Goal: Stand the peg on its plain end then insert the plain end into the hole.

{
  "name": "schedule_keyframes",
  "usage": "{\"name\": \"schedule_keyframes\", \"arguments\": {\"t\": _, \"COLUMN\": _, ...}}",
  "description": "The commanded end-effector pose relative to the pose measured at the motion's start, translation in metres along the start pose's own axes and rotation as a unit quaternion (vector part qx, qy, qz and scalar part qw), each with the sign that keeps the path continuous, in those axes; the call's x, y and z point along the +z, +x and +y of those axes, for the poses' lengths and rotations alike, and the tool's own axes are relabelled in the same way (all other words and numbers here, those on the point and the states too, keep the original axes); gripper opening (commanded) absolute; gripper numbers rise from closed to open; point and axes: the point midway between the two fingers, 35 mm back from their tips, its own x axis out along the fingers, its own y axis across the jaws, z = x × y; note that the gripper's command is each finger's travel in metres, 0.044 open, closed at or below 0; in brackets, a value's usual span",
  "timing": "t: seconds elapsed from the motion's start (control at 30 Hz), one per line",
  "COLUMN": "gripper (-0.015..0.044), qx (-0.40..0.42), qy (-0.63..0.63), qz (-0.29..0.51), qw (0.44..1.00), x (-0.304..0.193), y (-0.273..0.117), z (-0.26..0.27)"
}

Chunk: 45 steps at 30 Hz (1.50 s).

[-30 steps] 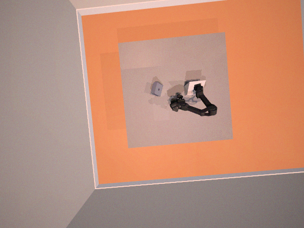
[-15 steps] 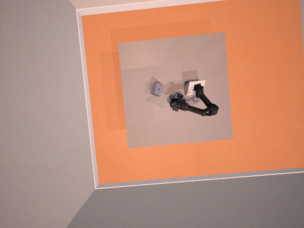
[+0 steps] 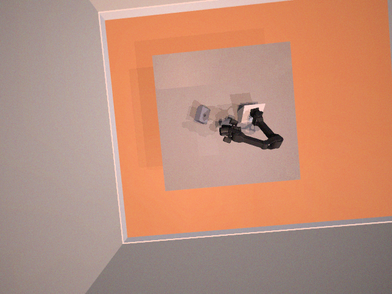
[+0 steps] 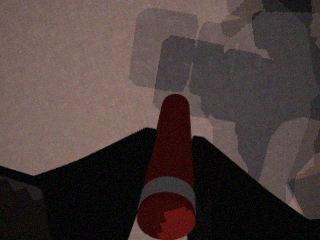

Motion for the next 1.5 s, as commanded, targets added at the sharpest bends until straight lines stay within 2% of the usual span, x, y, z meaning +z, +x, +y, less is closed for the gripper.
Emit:
{"name": "schedule_keyframes", "arguments": {"t": 0.0, "gripper": 0.0, "qx": 0.002, "qy": 0.004, "qz": -0.005, "qw": 1.0, "x": 0.002, "y": -0.002, "z": -0.001}}
{"name": "schedule_keyframes", "arguments": {"t": 1.47, "gripper": 0.0, "qx": 0.034, "qy": 0.129, "qz": -0.157, "qw": 0.979, "x": 0.06, "y": -0.003, "z": -0.037}}
